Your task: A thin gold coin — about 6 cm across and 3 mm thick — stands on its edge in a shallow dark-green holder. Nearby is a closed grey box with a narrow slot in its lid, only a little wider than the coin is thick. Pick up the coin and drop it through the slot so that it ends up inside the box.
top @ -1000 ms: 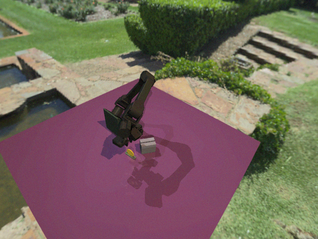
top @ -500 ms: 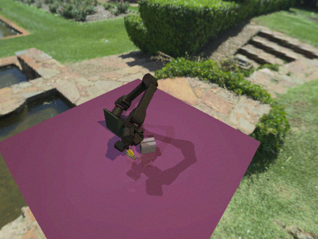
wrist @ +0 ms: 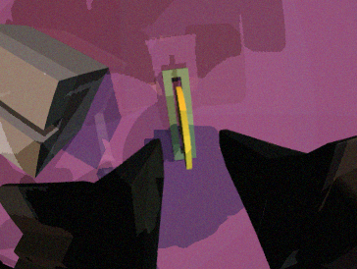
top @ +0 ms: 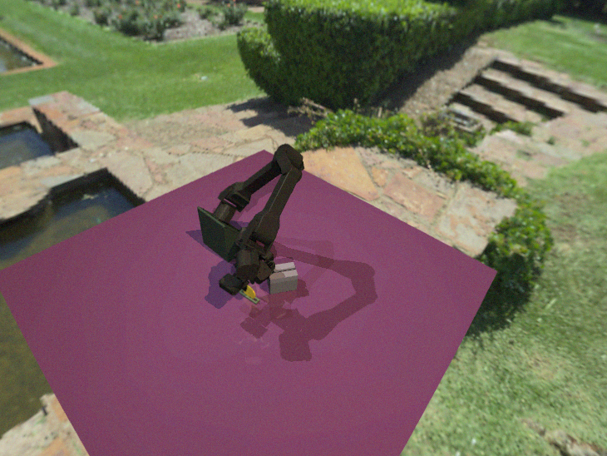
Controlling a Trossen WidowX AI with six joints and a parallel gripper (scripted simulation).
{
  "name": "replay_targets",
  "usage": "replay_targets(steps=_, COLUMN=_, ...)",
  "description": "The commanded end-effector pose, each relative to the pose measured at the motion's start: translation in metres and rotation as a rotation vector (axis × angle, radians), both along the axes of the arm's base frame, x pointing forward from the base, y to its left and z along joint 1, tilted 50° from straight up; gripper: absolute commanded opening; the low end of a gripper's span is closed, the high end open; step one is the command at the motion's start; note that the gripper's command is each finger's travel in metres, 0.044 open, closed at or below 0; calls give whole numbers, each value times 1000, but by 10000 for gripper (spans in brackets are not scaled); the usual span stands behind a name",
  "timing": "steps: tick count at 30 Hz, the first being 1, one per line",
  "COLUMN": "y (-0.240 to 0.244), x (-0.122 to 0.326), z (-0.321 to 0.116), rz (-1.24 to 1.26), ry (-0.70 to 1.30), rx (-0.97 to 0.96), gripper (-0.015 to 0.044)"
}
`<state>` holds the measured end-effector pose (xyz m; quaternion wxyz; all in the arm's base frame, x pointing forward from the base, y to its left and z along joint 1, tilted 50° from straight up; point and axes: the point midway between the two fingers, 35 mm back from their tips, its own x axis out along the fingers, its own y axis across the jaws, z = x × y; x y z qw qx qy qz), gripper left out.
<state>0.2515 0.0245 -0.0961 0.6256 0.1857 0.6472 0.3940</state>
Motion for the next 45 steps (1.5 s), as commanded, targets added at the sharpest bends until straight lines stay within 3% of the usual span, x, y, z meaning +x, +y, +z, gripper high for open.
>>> replay_targets(steps=1, y=5, x=-2, z=-4, rz=-6, ry=6, rx=5, gripper=161)
replay_targets(steps=27, y=34, x=-9, z=-28, rz=-5, ry=7, rx=10, gripper=161)
replay_targets(steps=33, y=34, x=-9, z=-28, rz=-5, ry=7, rx=10, gripper=3)
replay_targets(steps=45, y=29, x=-7, z=-25, rz=-6, ry=6, rx=8, gripper=0)
